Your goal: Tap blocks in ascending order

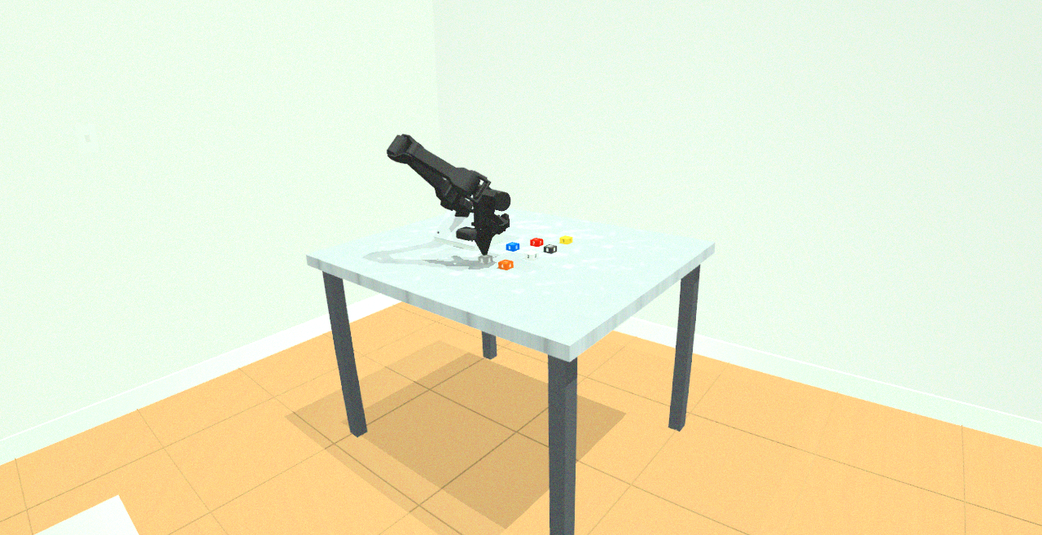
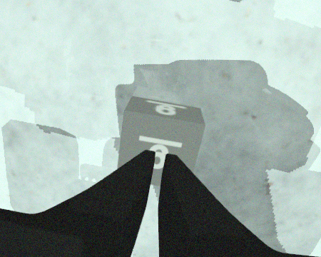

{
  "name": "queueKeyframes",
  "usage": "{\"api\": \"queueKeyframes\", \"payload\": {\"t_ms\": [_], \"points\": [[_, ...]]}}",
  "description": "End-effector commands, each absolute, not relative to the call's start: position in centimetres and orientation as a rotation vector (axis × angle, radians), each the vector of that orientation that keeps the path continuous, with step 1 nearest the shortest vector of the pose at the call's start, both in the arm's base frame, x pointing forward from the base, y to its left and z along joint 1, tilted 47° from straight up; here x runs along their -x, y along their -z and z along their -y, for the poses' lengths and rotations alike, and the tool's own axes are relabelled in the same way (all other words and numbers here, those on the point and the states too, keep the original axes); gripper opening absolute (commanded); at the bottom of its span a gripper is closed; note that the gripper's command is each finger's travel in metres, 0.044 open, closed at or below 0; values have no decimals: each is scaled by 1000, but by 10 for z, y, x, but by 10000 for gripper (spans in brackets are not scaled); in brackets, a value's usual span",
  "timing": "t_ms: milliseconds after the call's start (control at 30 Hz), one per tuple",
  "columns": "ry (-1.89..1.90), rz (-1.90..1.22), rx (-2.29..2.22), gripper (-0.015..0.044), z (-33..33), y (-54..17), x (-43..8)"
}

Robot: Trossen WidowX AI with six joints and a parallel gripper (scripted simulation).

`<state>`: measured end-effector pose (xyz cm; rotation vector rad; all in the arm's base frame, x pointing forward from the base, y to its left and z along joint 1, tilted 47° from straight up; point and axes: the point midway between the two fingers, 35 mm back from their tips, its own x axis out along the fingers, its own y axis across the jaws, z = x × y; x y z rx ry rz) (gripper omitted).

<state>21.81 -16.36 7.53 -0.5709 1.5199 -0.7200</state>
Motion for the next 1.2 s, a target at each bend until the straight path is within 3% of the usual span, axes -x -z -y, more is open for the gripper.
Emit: {"api": "queueKeyframes", "payload": {"t_ms": [0, 100, 400, 600, 967, 1167], "points": [[720, -1512, 569, 20, 149, -89, -221], [720, -1512, 569, 20, 149, -89, -221], [607, -1492, 522, 256, 54, -37, -290], [588, -1510, 507, 400, -23, 8, -307], [687, -1517, 540, 400, -146, 102, -267], [700, -1513, 546, 400, -154, 109, -261]]}}
